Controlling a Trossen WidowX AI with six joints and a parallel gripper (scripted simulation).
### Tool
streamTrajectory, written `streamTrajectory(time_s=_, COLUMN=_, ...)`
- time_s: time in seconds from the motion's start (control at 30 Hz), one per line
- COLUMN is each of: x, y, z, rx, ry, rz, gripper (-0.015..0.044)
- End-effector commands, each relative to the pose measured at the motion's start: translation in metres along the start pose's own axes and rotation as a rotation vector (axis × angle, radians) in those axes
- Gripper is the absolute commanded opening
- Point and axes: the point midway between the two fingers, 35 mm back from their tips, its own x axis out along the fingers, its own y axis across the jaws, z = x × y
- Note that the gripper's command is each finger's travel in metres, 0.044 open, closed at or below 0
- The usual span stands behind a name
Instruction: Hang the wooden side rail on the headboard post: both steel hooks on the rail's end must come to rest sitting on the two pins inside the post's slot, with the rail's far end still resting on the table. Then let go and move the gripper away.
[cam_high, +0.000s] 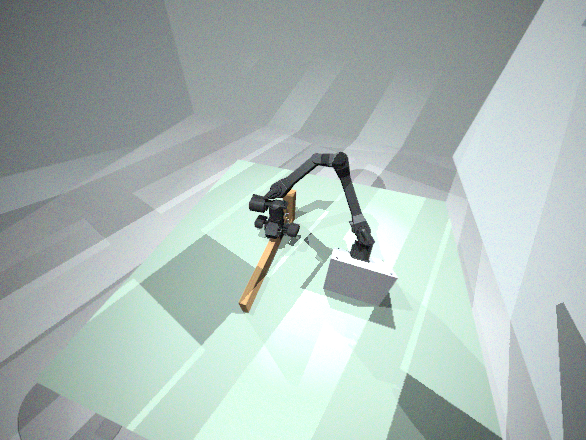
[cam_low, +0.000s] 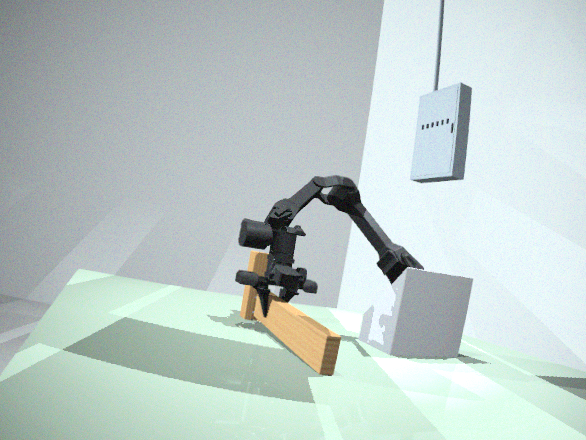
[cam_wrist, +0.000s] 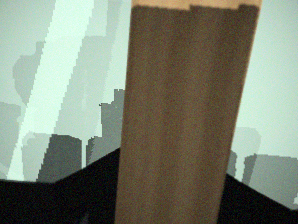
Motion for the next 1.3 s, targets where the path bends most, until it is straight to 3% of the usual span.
streamTrajectory(time_s=0.0, x=-0.005, y=-0.0023, z=-0.0008, rx=-0.003, ry=-0.001, rz=-0.014, gripper=0.0)
streamTrajectory(time_s=1.27, x=-0.0042, y=-0.0019, z=-0.0049, rx=-0.003, ry=-0.001, rz=-0.014, gripper=0.0)
